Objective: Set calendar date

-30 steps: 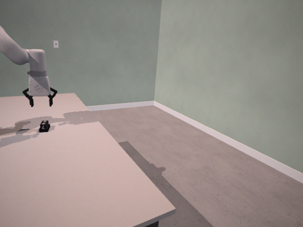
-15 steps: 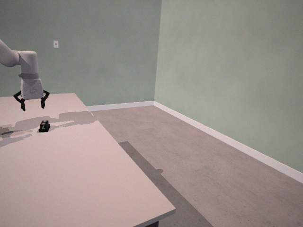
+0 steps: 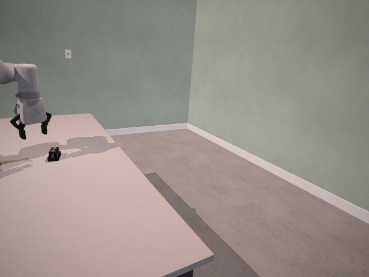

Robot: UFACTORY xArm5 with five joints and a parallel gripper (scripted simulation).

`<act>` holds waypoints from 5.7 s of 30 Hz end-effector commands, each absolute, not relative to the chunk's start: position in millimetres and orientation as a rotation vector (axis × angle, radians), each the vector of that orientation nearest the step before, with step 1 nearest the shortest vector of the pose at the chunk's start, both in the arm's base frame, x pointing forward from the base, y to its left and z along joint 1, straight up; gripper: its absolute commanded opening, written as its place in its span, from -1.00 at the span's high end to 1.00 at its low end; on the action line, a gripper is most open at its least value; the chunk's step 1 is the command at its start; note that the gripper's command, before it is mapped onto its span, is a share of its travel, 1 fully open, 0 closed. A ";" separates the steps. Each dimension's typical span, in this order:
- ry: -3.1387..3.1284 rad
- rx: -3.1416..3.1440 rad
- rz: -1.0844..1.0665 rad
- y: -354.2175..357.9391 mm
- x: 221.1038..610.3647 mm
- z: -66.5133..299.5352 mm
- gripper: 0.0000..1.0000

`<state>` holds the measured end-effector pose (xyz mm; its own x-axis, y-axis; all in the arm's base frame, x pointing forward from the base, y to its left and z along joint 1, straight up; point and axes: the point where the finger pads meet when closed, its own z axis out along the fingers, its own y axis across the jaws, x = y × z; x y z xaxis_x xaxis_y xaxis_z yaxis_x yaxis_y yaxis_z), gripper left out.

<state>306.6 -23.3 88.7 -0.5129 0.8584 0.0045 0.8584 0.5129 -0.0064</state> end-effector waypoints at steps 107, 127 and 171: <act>-2.733 -1.541 0.003 -24.0 305.9 31.2 -1.00; -2.732 -1.541 0.003 -51.3 280.6 25.6 -1.00; -2.732 -1.541 0.003 -53.4 278.2 9.7 -1.00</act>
<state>277.1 -53.2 9.1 -0.5174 0.8557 0.0052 0.8557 0.5175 -0.0058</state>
